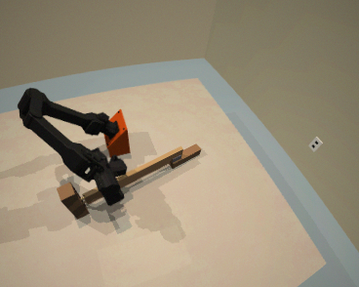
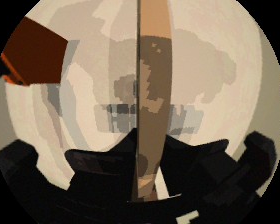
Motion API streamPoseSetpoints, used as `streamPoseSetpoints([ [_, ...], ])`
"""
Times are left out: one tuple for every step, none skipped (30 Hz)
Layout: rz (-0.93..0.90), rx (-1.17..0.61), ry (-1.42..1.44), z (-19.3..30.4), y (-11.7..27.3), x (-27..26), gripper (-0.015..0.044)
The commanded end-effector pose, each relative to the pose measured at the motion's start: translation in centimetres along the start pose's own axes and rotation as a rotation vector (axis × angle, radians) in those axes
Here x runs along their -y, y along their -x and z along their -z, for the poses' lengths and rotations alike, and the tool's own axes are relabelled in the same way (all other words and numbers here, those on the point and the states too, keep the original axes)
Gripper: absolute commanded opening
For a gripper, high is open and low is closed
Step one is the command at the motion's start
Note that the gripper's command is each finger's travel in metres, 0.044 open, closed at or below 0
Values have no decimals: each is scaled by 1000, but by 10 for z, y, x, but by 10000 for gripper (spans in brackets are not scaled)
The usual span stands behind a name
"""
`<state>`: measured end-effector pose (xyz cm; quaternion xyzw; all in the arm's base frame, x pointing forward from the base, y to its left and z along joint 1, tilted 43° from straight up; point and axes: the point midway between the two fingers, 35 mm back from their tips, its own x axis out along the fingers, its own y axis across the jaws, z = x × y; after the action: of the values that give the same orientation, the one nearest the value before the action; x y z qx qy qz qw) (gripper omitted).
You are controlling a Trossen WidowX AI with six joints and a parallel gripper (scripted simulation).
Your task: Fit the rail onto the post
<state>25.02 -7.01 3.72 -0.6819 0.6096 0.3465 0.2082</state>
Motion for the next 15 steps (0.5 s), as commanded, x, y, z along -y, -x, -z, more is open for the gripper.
streamPoseSetpoints([
  [6, -1, 0, 3, 2, 0, 0],
  [6, -1, 0, 3, 2, 0, 0],
  [6, -1, 0, 4, 2, 0, 0],
  [6, -1, 0, 4, 2, 0, 0],
  [6, -1, 0, 4, 2, 0, 0],
  [6, -1, 0, 4, 2, 0, 0],
  [6, -1, 0, 5, 2, 0, 0],
  [6, -1, 0, 5, 2, 0, 0],
  [6, -1, 0, 5, 1, 0, 0],
  [6, -1, 0, 6, 1, 0, 0],
  [6, -1, 0, 6, 1, 0, 0],
  [6, -1, 0, 6, 1, 0, 0],
  [6, -1, 0, 7, 1, 0, 0],
  [6, -1, 0, 7, 1, 0, 0],
  [6, -1, 0, 7, 1, 0, 0],
])
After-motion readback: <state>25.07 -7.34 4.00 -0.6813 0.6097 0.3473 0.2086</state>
